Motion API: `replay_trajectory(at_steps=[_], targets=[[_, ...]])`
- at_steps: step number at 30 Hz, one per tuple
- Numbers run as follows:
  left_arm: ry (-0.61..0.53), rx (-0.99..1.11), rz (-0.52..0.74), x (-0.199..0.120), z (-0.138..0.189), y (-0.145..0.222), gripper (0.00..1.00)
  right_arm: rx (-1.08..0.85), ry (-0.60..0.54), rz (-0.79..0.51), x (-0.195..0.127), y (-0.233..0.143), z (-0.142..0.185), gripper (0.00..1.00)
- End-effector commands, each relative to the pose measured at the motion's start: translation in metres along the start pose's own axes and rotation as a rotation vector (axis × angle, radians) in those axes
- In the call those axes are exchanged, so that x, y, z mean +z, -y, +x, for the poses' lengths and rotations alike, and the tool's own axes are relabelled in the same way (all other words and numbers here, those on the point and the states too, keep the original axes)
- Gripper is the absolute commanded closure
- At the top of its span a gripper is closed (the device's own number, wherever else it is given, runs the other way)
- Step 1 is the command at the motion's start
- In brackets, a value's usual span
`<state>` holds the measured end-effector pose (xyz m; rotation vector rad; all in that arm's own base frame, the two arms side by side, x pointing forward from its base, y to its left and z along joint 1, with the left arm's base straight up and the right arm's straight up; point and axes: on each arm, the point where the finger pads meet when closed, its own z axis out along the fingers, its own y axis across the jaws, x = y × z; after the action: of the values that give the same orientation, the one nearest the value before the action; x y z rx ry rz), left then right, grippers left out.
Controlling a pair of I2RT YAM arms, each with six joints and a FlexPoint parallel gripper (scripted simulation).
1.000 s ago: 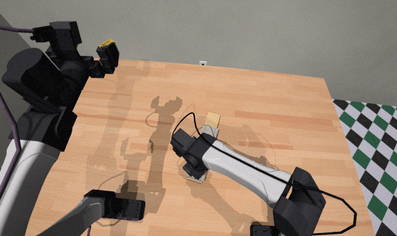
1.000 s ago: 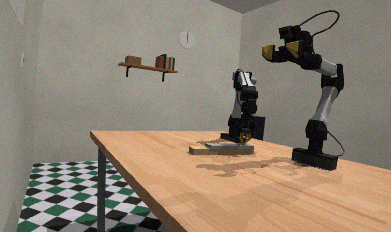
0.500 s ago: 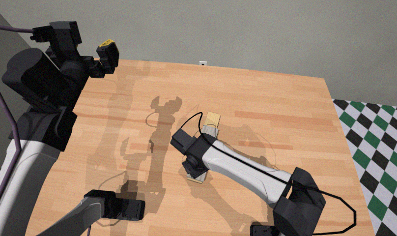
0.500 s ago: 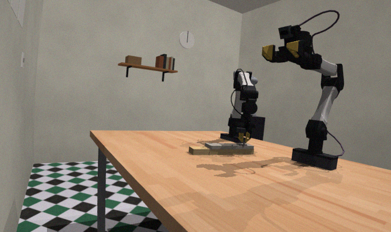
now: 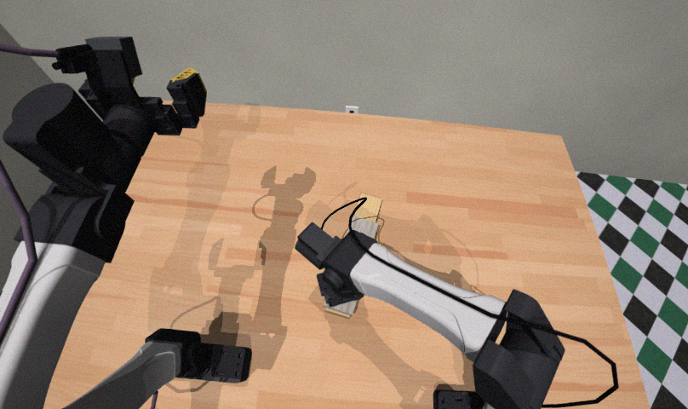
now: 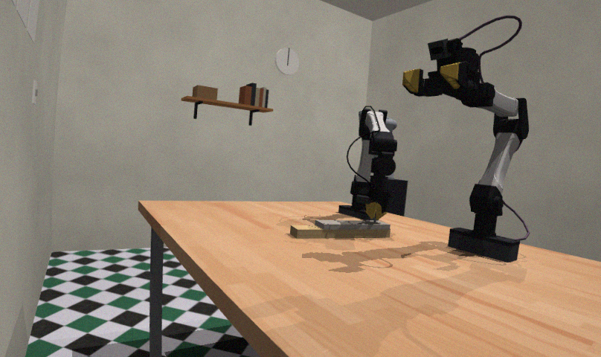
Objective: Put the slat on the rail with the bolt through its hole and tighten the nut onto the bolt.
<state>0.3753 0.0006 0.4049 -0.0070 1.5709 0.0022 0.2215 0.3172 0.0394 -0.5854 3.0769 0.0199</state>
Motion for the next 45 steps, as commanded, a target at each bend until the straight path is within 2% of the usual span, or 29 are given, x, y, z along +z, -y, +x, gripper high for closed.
replay_trajectory(at_steps=[1, 45], targets=[[0.009, 0.003, 0.006, -0.0006, -0.0006, 0.0006, 0.00, 0.074, -0.002, 0.005, 0.0121, -0.0024, -0.0003, 0.86], [0.009, 0.003, 0.006, -0.0006, -0.0006, 0.0006, 0.00, 0.871, 0.000, 0.006, 0.0123, -0.0023, -0.0003, 0.86]])
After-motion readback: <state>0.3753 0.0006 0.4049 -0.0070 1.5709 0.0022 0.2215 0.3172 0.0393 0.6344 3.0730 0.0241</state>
